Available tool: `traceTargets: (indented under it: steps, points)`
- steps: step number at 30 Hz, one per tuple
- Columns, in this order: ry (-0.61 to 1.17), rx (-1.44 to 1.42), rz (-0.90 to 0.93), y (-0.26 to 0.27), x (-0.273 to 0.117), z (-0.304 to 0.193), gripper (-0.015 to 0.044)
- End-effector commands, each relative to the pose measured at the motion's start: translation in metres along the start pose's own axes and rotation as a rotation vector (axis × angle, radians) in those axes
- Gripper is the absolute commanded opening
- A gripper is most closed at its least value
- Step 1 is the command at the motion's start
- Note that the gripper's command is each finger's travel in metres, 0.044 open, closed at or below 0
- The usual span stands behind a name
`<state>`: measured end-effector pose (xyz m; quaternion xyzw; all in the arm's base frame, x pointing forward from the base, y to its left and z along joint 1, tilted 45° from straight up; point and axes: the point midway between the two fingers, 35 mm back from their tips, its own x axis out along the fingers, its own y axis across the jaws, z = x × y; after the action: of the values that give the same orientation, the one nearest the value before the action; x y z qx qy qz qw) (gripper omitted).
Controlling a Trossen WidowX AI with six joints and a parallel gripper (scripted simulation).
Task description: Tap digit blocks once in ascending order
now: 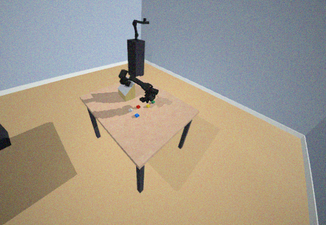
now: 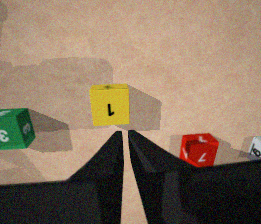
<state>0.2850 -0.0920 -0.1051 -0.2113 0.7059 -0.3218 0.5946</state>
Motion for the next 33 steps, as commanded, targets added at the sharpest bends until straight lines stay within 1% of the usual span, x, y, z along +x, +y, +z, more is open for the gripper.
traceTargets:
  steps: [1,3,9,11,15,17,26,28,31,33]
  points:
    - [-0.029,0.012,0.013,0.002,-0.061,0.006,0.0020]
    - [-0.029,0.012,0.012,0.002,-0.074,0.004,0.0020]
    - [-0.029,0.012,0.012,0.004,-0.075,0.004,0.0020]
    - [-0.030,0.011,0.017,0.024,-0.076,0.005,0.0020]
    - [-0.031,0.012,0.022,0.088,-0.078,0.000,0.0020]
    - [-0.031,0.013,0.021,0.108,-0.078,-0.005,0.0020]
    - [-0.031,0.013,0.020,0.110,-0.077,-0.005,0.0020]
    - [-0.031,0.013,0.021,0.111,-0.064,-0.003,0.0020]
    - [-0.031,0.013,0.018,0.111,-0.009,-0.002,0.0020]
    - [-0.031,0.014,0.016,0.110,0.004,-0.003,0.0020]
